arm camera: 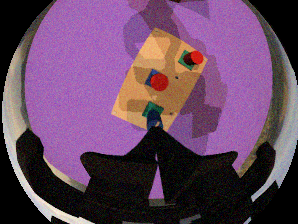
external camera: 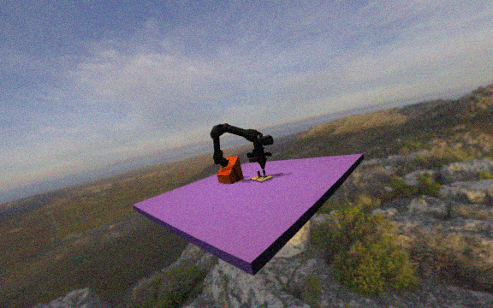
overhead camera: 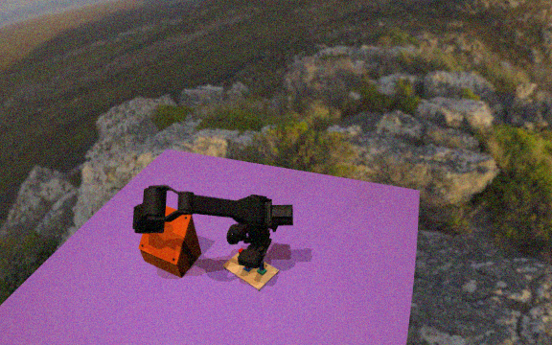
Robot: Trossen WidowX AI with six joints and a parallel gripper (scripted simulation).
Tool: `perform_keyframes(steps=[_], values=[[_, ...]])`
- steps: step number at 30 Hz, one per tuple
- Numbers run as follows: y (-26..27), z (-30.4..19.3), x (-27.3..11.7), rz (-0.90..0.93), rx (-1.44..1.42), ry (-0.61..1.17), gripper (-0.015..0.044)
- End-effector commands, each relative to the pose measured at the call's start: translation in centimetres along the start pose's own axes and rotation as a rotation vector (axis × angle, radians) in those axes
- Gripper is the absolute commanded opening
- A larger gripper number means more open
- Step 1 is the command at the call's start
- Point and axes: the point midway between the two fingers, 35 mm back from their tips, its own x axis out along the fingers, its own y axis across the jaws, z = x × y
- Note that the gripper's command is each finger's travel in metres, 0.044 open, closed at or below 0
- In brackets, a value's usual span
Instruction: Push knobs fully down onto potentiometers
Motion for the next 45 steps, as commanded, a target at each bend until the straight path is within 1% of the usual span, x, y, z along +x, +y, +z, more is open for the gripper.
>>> perform_keyframes(steps=[1,45], values=[[-0.03,0.03,0.26,0.004,-0.006,-0.001,0.0],[-0.02,0.03,0.67,0.005,-0.006,-0.001,0.0]])
